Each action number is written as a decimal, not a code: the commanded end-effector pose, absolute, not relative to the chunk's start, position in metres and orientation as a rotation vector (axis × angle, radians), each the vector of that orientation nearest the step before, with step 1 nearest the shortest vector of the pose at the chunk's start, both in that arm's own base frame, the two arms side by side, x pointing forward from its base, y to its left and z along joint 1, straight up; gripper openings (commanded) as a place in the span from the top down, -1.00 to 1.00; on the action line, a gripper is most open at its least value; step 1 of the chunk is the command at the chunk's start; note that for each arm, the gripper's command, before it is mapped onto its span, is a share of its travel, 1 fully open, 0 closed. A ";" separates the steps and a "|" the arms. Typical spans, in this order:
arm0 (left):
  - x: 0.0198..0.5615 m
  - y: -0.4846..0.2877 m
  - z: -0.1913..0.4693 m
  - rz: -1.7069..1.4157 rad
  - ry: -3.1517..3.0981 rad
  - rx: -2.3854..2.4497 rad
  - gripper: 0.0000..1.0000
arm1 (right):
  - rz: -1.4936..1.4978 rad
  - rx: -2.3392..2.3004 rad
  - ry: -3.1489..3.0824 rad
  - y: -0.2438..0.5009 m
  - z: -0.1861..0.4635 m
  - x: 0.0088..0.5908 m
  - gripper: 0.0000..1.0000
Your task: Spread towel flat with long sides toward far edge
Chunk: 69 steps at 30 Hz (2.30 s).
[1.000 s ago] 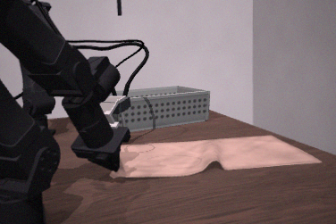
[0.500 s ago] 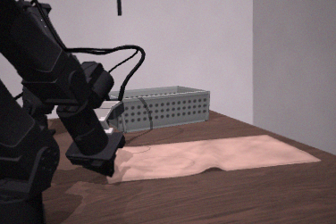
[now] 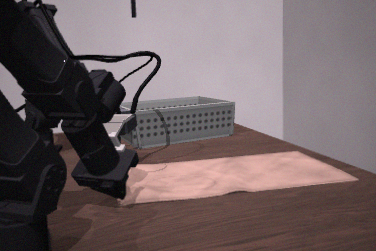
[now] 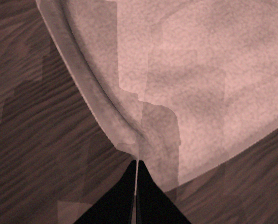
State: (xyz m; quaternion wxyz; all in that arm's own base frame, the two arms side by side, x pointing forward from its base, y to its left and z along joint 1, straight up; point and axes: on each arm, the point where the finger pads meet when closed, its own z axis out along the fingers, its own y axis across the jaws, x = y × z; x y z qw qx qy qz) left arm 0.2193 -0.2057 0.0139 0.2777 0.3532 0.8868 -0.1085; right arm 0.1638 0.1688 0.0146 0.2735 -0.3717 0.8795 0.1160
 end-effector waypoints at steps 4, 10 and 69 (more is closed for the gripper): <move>0.216 -0.217 0.033 -0.335 2.337 0.958 0.76 | 0.344 -1.026 2.311 0.178 0.032 0.161 0.76; 0.217 -0.215 0.040 -0.325 2.338 0.949 0.34 | 0.340 -1.017 2.315 0.176 0.039 0.162 0.34; 0.318 -0.202 0.156 -0.244 2.391 0.690 -0.28 | 0.217 -0.676 2.441 0.155 0.139 0.258 -0.28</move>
